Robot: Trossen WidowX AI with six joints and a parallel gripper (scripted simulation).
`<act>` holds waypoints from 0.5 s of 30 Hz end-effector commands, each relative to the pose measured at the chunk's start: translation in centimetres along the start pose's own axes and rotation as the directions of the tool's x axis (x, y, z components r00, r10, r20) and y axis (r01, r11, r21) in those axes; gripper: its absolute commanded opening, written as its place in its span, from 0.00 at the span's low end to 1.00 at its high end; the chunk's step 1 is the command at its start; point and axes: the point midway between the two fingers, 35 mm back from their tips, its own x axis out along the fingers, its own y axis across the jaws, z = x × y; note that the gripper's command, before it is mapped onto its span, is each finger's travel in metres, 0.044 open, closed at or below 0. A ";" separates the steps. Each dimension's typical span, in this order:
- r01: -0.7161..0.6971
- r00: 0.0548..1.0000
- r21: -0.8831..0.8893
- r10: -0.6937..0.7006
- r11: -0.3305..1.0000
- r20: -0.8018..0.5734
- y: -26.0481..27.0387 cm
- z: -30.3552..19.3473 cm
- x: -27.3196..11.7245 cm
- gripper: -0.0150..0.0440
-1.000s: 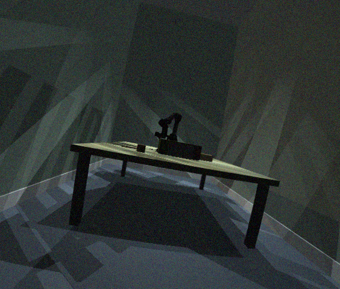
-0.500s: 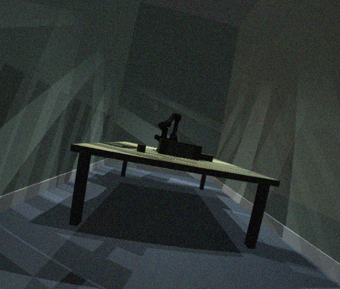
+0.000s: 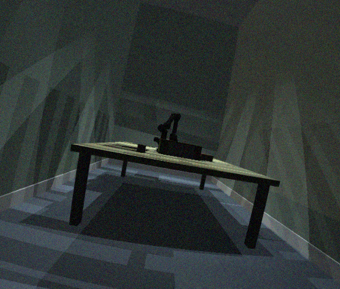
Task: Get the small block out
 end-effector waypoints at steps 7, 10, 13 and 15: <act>0.011 1.000 0.001 -0.011 1.000 0.009 -0.4 1.1 1.7 0.74; 0.012 1.000 0.001 -0.012 1.000 0.009 -0.4 1.4 2.1 0.74; 0.012 1.000 0.001 -0.012 1.000 0.009 -0.5 1.5 2.4 0.74; 0.012 1.000 0.001 -0.012 1.000 0.009 -0.5 1.5 2.4 0.74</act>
